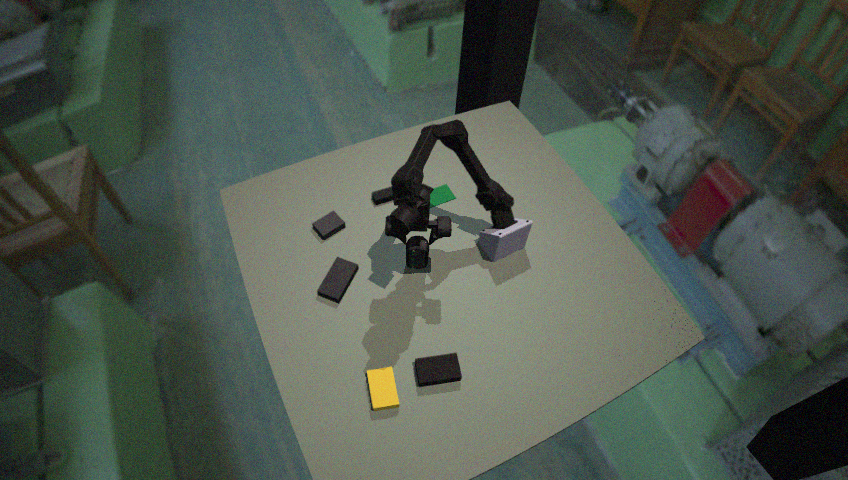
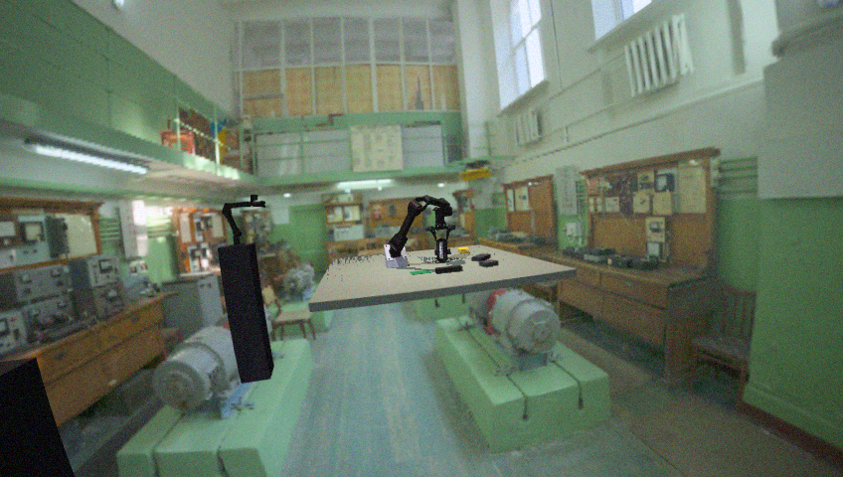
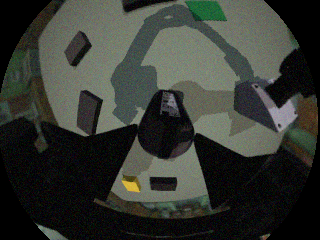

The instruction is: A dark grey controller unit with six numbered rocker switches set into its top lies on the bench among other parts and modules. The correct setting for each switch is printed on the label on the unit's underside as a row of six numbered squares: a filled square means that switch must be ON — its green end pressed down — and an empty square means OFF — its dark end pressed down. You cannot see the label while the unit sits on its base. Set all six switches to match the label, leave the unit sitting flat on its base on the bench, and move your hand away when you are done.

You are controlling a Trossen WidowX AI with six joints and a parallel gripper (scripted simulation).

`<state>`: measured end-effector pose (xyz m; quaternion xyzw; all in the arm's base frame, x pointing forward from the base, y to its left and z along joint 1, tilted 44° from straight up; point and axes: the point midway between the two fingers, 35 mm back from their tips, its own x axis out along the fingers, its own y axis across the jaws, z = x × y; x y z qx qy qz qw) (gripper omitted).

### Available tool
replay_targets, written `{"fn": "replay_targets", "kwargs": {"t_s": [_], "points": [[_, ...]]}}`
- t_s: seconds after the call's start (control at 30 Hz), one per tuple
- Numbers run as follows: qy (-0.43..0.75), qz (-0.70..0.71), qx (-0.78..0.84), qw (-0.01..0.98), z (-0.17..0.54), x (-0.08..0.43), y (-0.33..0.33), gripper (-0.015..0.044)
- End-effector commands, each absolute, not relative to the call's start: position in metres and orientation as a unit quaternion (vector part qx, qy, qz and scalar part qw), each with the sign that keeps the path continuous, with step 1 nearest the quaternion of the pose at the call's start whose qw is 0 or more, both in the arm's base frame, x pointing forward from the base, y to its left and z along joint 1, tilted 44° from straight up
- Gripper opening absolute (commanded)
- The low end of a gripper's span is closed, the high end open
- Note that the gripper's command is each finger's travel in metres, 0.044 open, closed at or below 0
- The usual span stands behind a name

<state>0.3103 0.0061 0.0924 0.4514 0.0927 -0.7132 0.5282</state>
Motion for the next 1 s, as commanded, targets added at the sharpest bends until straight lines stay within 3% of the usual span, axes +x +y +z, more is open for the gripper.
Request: {"fn": "replay_targets", "kwargs": {"t_s": [0.0,0.97], "points": [[0.091,-0.718,0.441,0.530,0.095,0.305,-0.003,0.0336],[0.091,-0.719,0.441,0.530,0.111,0.289,-0.021,0.0336]]}}
